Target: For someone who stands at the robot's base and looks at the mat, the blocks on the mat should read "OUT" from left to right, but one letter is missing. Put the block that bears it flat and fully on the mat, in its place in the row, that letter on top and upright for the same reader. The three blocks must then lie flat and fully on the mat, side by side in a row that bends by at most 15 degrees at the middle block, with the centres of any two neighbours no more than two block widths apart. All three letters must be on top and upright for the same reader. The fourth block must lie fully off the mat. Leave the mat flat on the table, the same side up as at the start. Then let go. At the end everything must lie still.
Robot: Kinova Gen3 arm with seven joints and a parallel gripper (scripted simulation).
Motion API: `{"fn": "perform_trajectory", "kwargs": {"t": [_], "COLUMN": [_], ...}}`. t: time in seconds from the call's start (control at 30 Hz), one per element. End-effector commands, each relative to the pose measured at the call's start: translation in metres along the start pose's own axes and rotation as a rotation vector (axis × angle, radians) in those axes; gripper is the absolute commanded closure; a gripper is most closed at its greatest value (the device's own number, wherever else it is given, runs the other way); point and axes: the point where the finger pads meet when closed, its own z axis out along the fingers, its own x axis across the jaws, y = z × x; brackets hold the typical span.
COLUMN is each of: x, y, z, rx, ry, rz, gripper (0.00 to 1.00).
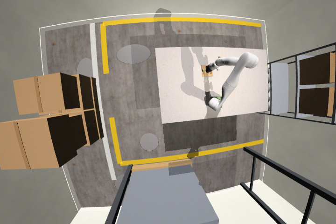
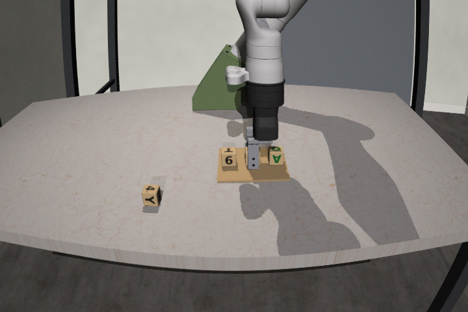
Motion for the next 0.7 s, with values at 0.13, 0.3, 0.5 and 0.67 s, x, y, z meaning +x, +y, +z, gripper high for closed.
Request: {"fn": "perform_trajectory", "kwargs": {"t": [0.13, 0.3, 0.5, 0.67], "x": [-0.001, -0.001, -0.001, -0.001], "y": [0.0, 0.0, 0.0, 0.0], "z": [-0.001, -0.001, -0.009, -0.02], "rx": [0.001, 0.001, 0.001, 0.001], "ry": [-0.001, -0.001, -0.001, -0.001], "rz": [0.0, 0.0, 0.0, 0.0], "gripper": [0.13, 0.13, 0.13, 0.13]}}
